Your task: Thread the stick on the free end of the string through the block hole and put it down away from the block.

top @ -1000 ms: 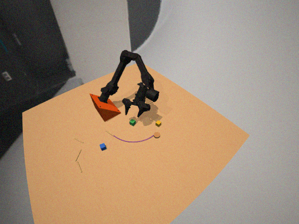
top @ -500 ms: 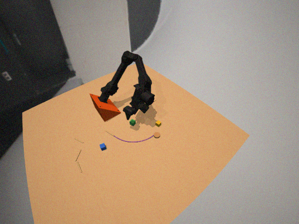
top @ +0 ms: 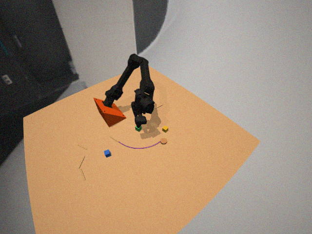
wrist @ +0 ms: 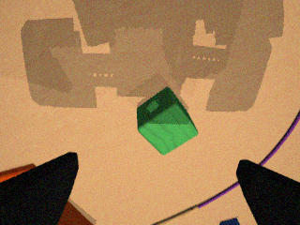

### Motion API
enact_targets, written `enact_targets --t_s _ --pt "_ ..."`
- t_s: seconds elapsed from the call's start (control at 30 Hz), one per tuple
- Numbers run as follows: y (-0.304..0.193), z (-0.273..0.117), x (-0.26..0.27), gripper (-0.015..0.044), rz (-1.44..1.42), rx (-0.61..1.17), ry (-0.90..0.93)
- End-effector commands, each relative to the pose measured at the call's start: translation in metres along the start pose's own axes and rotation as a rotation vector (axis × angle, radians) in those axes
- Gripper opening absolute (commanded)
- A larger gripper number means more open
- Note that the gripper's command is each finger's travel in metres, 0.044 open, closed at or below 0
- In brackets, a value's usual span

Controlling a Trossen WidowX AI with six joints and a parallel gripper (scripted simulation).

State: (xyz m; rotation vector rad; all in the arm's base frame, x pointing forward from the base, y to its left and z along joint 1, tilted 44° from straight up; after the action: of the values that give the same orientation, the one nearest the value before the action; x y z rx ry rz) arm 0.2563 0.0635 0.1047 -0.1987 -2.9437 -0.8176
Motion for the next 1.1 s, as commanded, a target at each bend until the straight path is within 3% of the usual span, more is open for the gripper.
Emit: enact_targets --t_s 0.0,0.8,1.07 --pt "-0.0141 -0.0002 -0.0105 0.0440 -0.670 -0.214 -0.042" --pt "-0.0148 -0.0013 -0.0111 0.0440 -0.706 -0.221 -0.051" --pt "-0.0148 -0.0013 -0.0111 0.0239 -0.706 -0.221 -0.051"
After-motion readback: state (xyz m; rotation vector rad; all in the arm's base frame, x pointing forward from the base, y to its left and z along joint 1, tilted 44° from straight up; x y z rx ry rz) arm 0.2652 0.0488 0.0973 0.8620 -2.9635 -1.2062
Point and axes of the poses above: the point midway between the two fingers, 35 mm back from their tips, its own z axis out along the fingers, its own x axis across the jaws, y = z × x, the point moved 3 cm from there along -z, back along the fingers, and after that the axes turned 10 degrees about -z, right-handed, at the moved point
